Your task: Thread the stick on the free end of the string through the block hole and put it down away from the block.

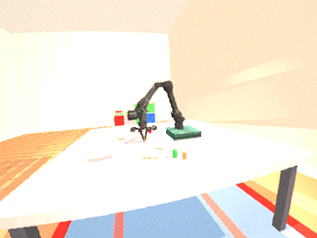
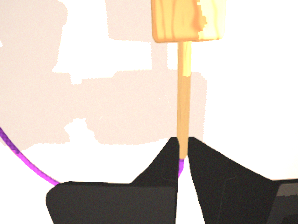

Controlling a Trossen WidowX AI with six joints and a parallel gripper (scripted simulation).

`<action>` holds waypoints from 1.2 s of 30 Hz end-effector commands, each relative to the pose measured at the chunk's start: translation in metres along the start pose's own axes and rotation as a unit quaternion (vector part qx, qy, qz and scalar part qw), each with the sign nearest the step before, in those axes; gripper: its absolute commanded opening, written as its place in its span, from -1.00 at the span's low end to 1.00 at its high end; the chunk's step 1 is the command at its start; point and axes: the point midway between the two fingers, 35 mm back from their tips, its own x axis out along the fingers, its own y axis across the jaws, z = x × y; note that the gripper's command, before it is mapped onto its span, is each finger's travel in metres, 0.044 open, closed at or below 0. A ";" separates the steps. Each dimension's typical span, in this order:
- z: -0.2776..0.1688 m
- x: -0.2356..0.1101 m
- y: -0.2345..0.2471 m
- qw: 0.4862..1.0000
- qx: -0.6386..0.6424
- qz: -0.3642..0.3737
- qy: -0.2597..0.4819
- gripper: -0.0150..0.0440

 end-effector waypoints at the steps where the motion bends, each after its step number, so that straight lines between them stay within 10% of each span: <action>1: 0.004 -0.002 0.000 1.000 -0.002 0.002 0.004 -0.49; 36: 0.046 -0.002 0.001 1.000 0.001 0.000 -0.001 -0.31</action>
